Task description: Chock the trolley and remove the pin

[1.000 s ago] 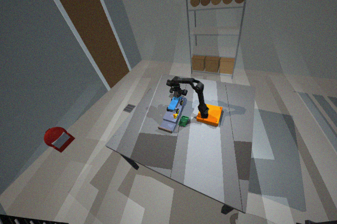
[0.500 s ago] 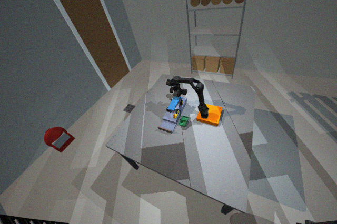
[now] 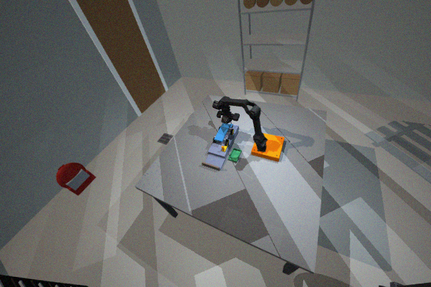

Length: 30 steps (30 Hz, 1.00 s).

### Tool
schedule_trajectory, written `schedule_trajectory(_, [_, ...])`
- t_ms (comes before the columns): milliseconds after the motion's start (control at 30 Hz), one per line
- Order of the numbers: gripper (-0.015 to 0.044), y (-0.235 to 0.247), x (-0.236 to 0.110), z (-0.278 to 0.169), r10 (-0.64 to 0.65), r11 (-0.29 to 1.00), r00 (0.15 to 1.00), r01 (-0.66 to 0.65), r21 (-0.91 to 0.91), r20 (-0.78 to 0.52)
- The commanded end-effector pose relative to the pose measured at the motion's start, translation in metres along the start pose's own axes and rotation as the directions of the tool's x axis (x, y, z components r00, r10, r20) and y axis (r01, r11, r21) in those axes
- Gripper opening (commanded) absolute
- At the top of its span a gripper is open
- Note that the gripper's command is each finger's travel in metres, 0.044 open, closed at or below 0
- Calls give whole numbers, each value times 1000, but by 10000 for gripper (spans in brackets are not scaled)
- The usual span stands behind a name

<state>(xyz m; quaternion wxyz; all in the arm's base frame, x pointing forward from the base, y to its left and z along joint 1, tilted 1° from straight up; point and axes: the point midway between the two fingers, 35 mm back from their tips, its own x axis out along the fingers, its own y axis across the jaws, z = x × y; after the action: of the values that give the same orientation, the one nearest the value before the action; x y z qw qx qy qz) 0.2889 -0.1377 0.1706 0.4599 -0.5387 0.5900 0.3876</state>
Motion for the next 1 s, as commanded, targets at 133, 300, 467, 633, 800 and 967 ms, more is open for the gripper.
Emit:
schedule_trajectory(133, [0, -1, 0, -12, -7, 1000, 1000, 7, 0, -7])
schedule_trajectory(300, [0, -1, 1, -18, -6, 1000, 1000, 6, 0, -8])
schedule_trajectory(467, [0, -1, 2, -26, -6, 1000, 1000, 6, 0, -8])
schedule_trajectory(633, [0, -1, 2, -31, -7, 1000, 1000, 7, 0, -9])
schedule_trajectory(800, [0, 13, 3, -31, -5, 1000, 1000, 5, 0, -9])
schedule_trajectory(967, [0, 30, 4, -31, -4, 1000, 1000, 4, 0, -9])
